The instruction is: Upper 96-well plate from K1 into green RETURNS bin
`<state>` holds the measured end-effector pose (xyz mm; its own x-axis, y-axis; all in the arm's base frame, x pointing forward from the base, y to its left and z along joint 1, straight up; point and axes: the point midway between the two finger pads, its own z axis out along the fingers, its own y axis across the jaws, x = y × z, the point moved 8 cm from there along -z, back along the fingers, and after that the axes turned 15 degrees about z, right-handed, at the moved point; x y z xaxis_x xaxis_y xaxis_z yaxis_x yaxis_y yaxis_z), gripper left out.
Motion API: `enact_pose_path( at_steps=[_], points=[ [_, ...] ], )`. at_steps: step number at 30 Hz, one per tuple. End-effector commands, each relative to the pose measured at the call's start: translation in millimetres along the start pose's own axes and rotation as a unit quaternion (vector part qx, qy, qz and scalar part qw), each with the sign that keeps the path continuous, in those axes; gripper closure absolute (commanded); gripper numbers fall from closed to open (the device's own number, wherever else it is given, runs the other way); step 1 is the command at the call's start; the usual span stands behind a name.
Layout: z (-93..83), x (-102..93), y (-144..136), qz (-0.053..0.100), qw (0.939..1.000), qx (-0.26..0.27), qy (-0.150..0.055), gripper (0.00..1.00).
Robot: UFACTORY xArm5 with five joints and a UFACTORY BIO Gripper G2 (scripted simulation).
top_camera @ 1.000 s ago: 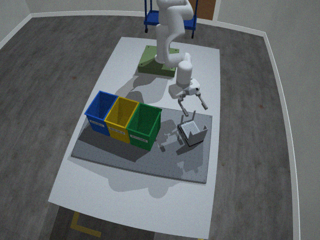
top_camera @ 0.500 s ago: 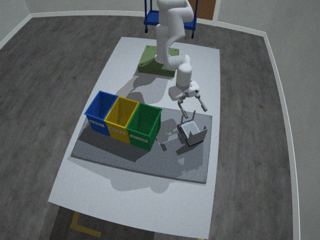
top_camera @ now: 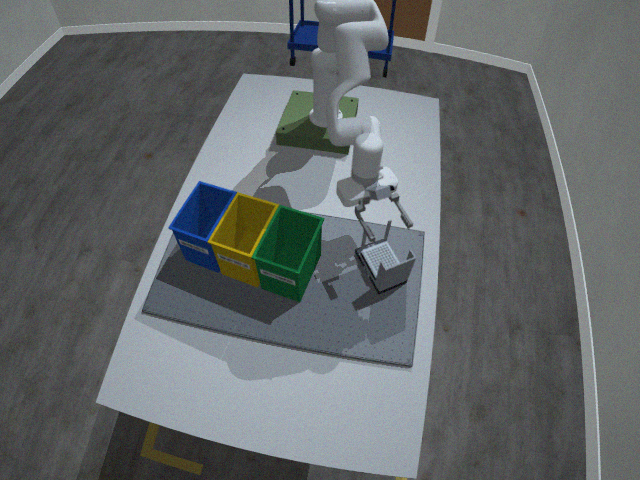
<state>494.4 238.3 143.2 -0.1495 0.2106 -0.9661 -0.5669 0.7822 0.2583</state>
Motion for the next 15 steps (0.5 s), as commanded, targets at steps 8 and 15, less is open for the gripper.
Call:
enact_pose_path(
  at_steps=[8, 15],
  points=[
    [0.9, 18.1, -5.1, -0.001, 1.0, 0.0, -0.001, 0.63],
    [0.9, 26.1, -7.2, -0.001, 1.0, 0.0, -0.001, 0.63]
  ],
)
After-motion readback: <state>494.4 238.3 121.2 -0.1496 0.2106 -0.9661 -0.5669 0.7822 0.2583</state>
